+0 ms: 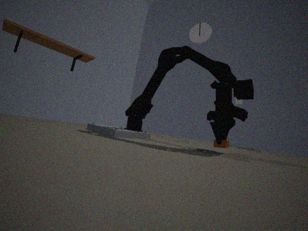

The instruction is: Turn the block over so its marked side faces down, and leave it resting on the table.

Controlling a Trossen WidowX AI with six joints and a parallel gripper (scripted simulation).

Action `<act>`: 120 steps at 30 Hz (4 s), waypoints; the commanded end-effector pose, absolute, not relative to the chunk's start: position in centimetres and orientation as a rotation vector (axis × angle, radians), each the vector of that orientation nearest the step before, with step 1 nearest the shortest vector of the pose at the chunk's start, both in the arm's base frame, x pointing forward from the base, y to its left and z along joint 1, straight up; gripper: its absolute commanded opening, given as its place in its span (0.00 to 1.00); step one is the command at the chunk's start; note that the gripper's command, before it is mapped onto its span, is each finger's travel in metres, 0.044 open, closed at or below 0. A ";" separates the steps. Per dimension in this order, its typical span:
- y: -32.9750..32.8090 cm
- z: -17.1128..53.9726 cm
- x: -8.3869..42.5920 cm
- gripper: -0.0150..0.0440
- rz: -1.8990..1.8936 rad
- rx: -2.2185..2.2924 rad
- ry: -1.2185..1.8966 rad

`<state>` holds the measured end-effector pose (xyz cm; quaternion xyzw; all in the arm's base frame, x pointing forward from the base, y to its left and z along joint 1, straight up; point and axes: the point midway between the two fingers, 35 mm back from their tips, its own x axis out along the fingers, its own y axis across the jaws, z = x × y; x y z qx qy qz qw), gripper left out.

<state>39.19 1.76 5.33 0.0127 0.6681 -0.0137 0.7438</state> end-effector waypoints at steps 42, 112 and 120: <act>1.8 4.4 39.0 0.25 -0.038 0.015 0.891; 1.7 2.2 38.1 0.92 -0.041 0.005 0.330; 1.7 2.2 38.1 1.00 -0.041 0.005 0.330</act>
